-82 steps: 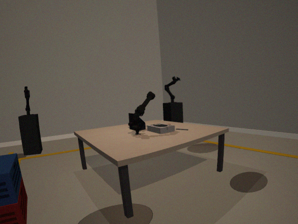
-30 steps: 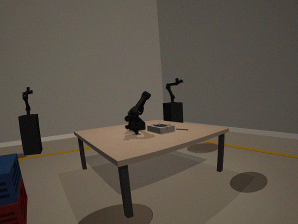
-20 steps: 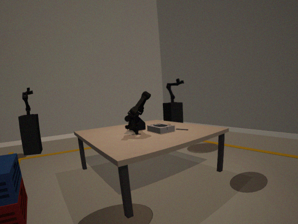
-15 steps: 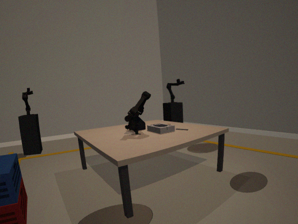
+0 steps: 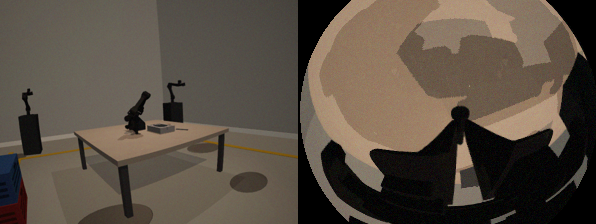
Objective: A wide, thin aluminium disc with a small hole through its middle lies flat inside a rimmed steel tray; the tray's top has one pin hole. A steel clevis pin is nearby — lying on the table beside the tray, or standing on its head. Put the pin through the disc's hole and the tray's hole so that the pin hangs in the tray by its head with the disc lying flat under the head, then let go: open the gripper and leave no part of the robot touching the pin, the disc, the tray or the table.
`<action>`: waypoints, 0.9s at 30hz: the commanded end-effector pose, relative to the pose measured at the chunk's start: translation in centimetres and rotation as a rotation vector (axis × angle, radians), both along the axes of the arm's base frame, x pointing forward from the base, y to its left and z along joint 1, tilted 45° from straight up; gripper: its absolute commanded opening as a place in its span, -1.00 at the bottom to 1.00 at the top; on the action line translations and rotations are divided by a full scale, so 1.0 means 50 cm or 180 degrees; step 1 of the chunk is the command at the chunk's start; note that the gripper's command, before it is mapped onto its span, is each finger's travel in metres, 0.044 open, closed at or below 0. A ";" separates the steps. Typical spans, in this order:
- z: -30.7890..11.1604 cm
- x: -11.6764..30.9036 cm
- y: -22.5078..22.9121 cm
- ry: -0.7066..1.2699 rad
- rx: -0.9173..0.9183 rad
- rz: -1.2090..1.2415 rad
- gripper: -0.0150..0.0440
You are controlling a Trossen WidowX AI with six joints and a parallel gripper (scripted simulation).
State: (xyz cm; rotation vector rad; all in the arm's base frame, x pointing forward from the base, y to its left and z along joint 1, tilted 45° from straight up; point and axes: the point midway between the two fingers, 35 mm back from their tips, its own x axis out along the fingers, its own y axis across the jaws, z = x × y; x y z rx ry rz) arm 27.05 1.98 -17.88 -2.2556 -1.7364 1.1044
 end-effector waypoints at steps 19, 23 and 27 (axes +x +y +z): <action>0.092 0.021 -0.092 -0.0044 -0.0038 0.0006 -0.49; 0.087 0.018 -0.087 -0.0020 -0.0023 -0.0006 -0.49; 0.114 0.035 -0.071 -0.0075 -0.0103 0.0130 -0.49</action>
